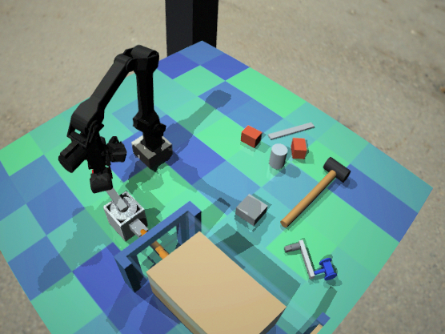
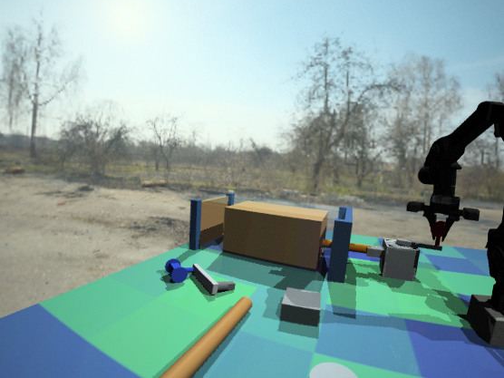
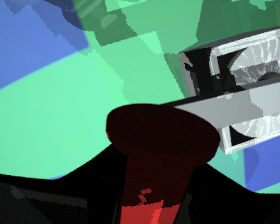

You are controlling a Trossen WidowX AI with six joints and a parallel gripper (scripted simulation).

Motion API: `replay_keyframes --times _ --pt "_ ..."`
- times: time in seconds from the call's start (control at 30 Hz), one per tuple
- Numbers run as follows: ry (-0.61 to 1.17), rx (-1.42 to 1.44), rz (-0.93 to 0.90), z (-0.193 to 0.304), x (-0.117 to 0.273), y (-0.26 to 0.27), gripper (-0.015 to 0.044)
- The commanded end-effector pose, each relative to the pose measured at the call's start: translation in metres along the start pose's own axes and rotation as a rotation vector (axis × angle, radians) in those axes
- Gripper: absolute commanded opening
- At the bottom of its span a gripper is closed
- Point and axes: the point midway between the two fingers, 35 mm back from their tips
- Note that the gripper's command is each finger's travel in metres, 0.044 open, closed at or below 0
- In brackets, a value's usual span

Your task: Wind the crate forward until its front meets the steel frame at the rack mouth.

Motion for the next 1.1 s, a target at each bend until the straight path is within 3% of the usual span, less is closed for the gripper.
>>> replay_keyframes --times 0.0,1.07 --pt "0.04 0.0 0.013 0.02 0.002 -0.007 0.0" --pt "0.043 0.0 0.015 0.056 0.004 -0.032 0.0"
Point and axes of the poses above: the point midway between the two fingers, 35 mm back from their tips, its own x axis back along the fingers, its own y axis across the jaws, z = x × y, and after that the axes turned 15 degrees about x, right-handed
